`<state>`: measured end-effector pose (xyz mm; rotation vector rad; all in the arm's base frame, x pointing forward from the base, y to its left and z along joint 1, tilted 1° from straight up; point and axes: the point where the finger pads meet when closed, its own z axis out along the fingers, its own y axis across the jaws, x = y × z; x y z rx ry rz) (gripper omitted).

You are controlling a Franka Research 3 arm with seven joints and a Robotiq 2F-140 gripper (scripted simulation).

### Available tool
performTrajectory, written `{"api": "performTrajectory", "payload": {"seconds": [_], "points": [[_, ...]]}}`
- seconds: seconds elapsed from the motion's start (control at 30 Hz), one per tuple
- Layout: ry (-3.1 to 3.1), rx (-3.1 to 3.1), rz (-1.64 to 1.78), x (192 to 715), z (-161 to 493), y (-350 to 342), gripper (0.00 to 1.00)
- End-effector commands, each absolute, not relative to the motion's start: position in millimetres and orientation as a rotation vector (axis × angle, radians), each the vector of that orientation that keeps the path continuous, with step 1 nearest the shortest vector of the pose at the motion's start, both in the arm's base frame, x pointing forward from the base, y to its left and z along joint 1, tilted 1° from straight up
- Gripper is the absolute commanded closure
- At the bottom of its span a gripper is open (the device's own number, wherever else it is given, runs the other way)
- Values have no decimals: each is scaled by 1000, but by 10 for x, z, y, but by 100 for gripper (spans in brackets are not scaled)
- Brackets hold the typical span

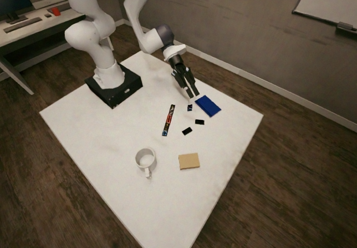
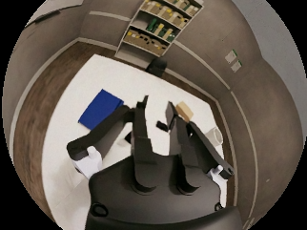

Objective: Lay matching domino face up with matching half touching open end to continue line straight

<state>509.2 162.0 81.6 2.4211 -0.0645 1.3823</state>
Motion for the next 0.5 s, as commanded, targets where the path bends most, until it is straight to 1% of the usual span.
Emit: {"api": "performTrajectory", "payload": {"seconds": [0.0,0.2,0.47], "points": [[246,2536,1165,5017,636,1783,66],[349,2574,1100,5026,636,1781,66],[584,2651,923,5052,658,1784,66]]}}
